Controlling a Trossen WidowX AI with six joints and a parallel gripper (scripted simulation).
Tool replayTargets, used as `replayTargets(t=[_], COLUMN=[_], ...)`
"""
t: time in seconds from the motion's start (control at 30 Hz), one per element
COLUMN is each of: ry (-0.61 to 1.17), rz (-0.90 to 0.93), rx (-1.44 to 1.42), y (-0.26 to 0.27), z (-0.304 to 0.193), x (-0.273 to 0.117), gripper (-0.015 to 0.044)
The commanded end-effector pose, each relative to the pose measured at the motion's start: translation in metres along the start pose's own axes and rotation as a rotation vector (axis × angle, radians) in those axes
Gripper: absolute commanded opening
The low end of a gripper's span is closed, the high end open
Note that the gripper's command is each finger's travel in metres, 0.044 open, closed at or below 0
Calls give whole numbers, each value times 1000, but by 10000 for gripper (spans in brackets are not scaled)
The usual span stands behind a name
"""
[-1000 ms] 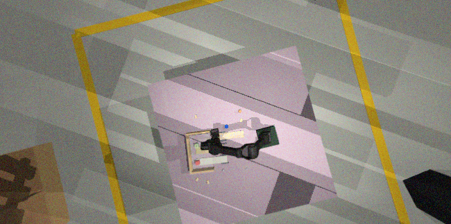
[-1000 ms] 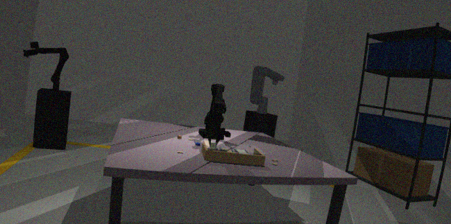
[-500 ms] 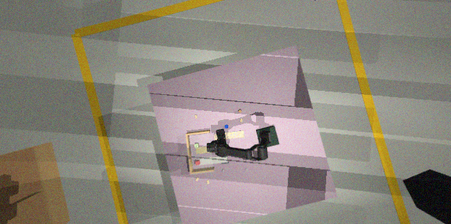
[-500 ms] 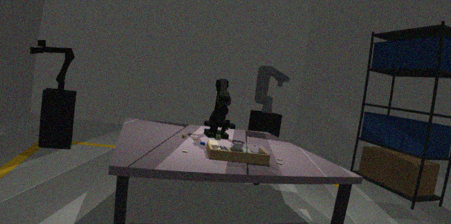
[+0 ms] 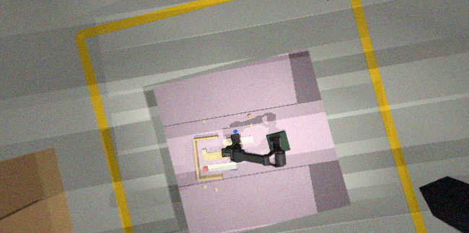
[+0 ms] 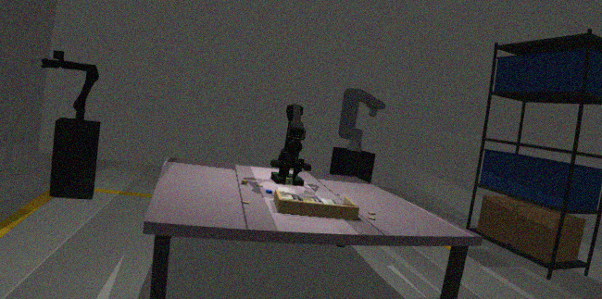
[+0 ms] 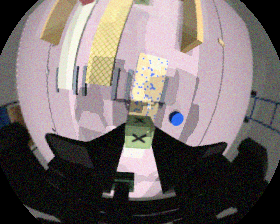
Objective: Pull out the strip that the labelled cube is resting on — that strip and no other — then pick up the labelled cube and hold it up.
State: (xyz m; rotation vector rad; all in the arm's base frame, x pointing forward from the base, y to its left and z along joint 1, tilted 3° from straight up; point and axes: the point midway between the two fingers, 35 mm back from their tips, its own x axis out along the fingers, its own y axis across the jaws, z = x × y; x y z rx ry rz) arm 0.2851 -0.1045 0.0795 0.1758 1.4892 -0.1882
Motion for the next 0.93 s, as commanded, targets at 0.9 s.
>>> replayTargets(t=[0.9], ry=[-2], rz=[-2], rx=[5], y=[0], z=[-3], x=[-34], gripper=[0])
